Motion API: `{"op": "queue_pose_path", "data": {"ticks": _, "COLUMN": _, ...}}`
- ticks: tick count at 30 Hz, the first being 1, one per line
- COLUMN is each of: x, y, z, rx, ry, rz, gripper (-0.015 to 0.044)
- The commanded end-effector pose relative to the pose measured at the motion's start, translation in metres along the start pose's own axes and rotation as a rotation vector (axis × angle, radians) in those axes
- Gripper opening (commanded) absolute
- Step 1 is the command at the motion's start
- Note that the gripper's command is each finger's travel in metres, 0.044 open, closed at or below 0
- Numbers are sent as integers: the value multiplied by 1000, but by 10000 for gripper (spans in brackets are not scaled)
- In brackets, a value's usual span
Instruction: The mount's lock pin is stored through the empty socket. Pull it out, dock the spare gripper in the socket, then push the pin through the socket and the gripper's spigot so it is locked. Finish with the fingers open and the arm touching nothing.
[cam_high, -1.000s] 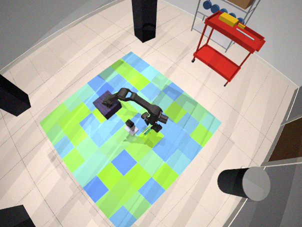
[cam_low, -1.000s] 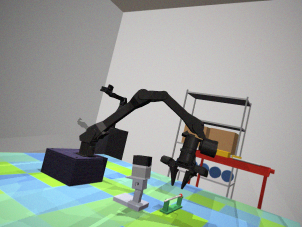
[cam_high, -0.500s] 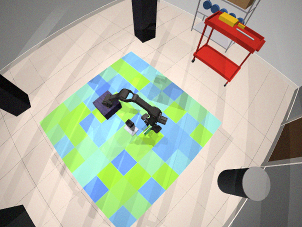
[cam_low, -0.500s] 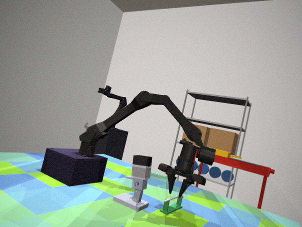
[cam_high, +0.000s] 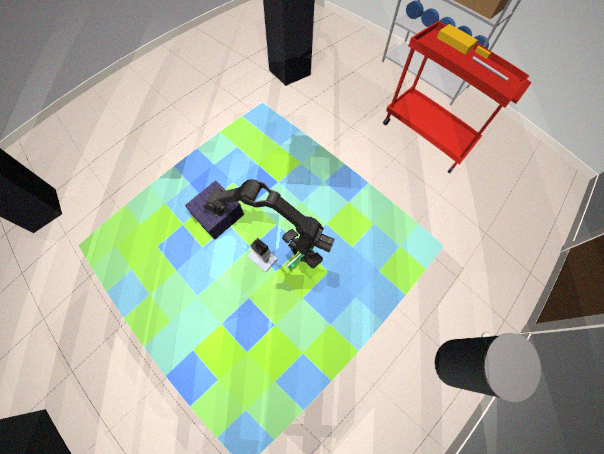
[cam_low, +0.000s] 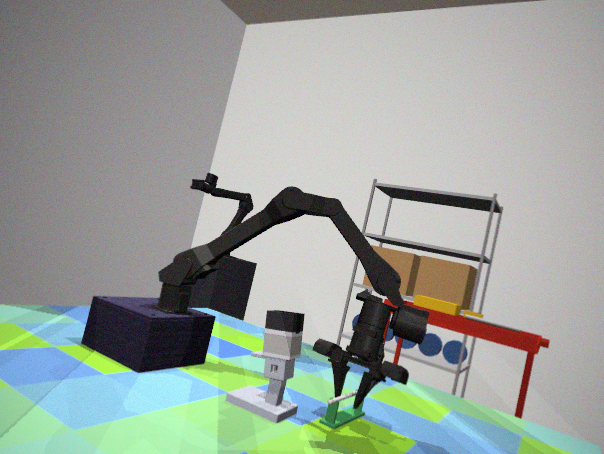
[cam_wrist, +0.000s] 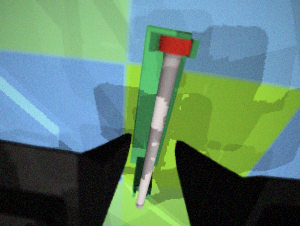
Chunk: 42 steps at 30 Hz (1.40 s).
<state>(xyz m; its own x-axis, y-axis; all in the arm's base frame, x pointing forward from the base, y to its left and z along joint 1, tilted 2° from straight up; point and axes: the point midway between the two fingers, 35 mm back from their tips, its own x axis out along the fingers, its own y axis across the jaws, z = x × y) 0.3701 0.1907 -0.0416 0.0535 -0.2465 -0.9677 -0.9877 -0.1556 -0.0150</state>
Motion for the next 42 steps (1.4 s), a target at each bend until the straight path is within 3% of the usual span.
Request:
{"op": "queue_pose_path", "data": {"ticks": 1, "x": 9, "y": 1, "z": 2, "rx": 3, "ry": -2, "rz": 5, "gripper": 180}}
{"op": "queue_pose_path", "data": {"ticks": 12, "x": 18, "y": 2, "z": 4, "rx": 3, "ry": -2, "rz": 5, "gripper": 180}}
{"op": "queue_pose_path", "data": {"ticks": 19, "x": 18, "y": 2, "z": 4, "rx": 3, "ry": -2, "rz": 5, "gripper": 0}}
{"op": "queue_pose_path", "data": {"ticks": 31, "x": 16, "y": 2, "z": 3, "rx": 3, "ry": -2, "rz": 5, "gripper": 0}}
{"op": "queue_pose_path", "data": {"ticks": 42, "x": -24, "y": 0, "z": -7, "rx": 3, "ry": -2, "rz": 5, "gripper": 0}}
